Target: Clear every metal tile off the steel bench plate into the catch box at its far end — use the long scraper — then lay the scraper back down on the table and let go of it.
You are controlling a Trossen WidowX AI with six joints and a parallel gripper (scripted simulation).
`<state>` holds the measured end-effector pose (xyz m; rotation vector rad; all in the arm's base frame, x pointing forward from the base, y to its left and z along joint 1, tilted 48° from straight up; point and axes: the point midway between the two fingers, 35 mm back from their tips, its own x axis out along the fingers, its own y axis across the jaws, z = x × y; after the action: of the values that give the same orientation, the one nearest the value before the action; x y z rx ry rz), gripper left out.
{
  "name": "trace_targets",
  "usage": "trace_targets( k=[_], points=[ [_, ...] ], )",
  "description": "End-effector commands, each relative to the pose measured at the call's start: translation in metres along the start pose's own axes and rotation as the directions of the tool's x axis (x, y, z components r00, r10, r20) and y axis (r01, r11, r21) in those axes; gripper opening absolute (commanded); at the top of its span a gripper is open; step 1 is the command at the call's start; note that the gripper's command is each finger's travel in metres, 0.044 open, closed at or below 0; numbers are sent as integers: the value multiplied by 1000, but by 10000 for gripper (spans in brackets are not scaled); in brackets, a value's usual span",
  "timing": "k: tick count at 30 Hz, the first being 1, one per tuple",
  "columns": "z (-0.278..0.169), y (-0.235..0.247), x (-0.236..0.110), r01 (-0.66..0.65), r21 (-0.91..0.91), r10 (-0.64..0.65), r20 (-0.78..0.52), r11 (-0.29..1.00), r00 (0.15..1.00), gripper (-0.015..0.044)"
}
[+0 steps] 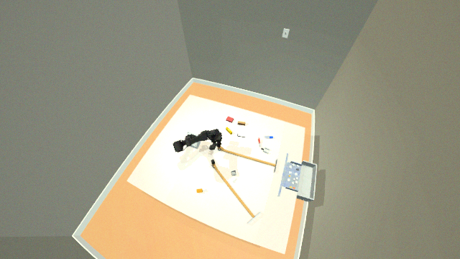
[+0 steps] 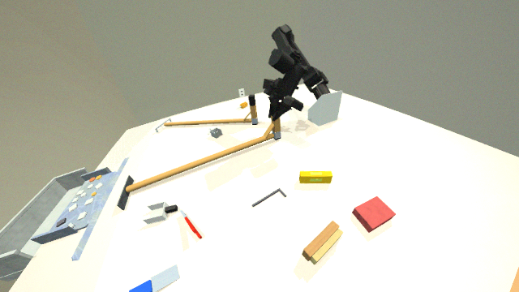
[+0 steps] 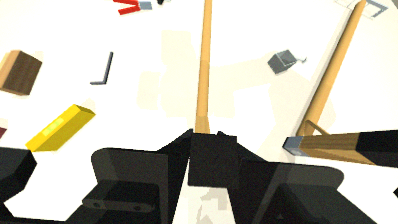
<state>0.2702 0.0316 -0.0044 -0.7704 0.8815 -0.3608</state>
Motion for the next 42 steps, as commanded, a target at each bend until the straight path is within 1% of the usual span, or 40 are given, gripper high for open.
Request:
trace_targets(
  k=[1, 36, 42],
  points=[
    [3, -7, -2, -2, 17, 2, 13, 1000, 1000, 0],
    [-9, -51, -3, 15, 10, -15, 24, 1000, 1000, 0],
    [-8, -52, -2, 15, 11, -16, 24, 1000, 1000, 0]
  ],
)
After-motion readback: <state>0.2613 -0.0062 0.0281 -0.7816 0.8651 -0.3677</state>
